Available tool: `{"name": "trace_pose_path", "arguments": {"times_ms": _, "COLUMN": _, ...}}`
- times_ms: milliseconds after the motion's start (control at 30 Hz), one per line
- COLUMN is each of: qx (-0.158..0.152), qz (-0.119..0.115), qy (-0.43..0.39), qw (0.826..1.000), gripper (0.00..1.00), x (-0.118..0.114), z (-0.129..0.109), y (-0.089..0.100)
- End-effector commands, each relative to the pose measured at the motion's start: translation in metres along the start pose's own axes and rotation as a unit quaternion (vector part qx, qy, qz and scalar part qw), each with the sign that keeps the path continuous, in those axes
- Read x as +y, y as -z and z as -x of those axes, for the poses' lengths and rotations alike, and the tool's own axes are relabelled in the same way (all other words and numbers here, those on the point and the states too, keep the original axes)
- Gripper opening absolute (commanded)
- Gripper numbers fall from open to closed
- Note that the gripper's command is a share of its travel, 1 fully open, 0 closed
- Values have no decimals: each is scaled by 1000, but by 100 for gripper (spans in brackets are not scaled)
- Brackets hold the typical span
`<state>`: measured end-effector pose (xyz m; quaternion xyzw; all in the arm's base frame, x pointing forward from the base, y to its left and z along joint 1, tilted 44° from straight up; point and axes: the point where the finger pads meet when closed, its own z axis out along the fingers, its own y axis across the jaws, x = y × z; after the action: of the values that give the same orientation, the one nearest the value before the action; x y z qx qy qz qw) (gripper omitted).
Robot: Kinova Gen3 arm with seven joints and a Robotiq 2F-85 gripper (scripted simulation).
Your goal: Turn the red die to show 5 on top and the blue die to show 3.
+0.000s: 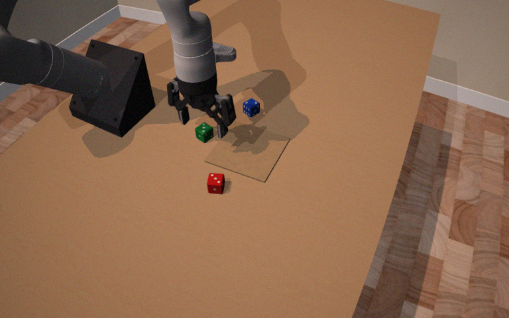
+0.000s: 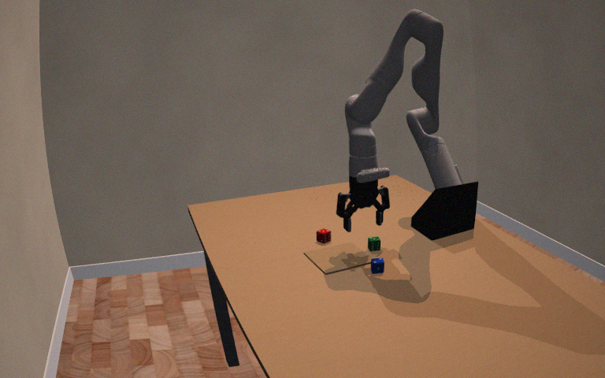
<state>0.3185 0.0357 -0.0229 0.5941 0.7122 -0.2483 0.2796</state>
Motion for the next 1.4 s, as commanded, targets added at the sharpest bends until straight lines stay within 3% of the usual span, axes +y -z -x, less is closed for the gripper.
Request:
{"name": "trace_pose_path", "arguments": {"times_ms": 0, "qx": -4, "qz": 5, "qy": 7, "qw": 1000, "gripper": 100, "x": 9, "z": -14, "y": -1}}
{"name": "trace_pose_path", "arguments": {"times_ms": 600, "qx": -4, "qz": 5, "qy": 7, "qw": 1000, "gripper": 100, "x": 39, "z": -85, "y": -1}}
{"name": "trace_pose_path", "arguments": {"times_ms": 1367, "qx": -4, "qz": 5, "qy": 7, "qw": 1000, "gripper": 100, "x": 41, "z": -90, "y": -1}}
